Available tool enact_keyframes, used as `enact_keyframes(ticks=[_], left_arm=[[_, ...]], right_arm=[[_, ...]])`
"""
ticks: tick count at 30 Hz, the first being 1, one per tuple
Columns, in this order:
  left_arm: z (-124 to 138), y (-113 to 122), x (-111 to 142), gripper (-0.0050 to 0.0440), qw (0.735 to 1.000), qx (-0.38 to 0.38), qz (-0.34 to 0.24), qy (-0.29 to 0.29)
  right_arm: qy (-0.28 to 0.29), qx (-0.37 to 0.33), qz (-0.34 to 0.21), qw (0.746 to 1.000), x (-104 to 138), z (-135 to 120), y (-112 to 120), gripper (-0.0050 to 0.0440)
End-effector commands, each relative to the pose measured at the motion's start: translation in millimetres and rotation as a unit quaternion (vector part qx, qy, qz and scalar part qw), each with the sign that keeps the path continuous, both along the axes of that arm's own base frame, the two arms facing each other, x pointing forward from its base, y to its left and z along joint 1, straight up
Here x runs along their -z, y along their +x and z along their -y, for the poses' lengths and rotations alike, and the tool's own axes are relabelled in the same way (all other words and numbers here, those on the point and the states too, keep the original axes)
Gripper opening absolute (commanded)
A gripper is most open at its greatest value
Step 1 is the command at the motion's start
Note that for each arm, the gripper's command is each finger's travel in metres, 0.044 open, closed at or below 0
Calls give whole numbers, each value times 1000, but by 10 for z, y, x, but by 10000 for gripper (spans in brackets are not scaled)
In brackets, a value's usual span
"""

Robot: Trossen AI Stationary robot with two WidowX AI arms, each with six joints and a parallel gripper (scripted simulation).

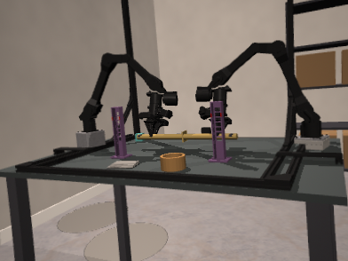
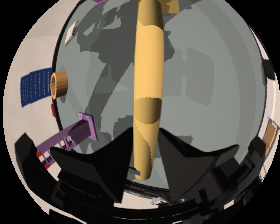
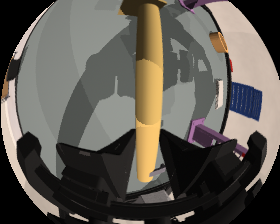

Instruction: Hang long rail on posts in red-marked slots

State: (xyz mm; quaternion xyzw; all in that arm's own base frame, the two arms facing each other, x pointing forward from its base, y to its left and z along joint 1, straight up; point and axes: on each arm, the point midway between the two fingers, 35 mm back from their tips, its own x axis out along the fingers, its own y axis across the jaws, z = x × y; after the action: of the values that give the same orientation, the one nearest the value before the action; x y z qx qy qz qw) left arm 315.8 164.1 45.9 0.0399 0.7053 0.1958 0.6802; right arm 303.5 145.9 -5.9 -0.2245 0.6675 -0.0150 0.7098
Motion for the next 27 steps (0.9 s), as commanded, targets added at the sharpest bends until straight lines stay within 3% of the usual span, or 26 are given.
enact_keyframes(ticks=[1, 12, 27], left_arm=[[-2, -12, -26, 0, 1000, 1, 0, 1], [-60, -13, 12, 0, 1000, -1, -7, 1], [-772, -174, -15, 0, 1000, -1, -7, 8]], right_arm=[[1, 1, 2, 1000, -36, 1, 0, 0], [-1, 3, -7, 1000, 10, 52, 21, 0], [-7, 3, -6, 1000, -21, 750, 246, 0]])
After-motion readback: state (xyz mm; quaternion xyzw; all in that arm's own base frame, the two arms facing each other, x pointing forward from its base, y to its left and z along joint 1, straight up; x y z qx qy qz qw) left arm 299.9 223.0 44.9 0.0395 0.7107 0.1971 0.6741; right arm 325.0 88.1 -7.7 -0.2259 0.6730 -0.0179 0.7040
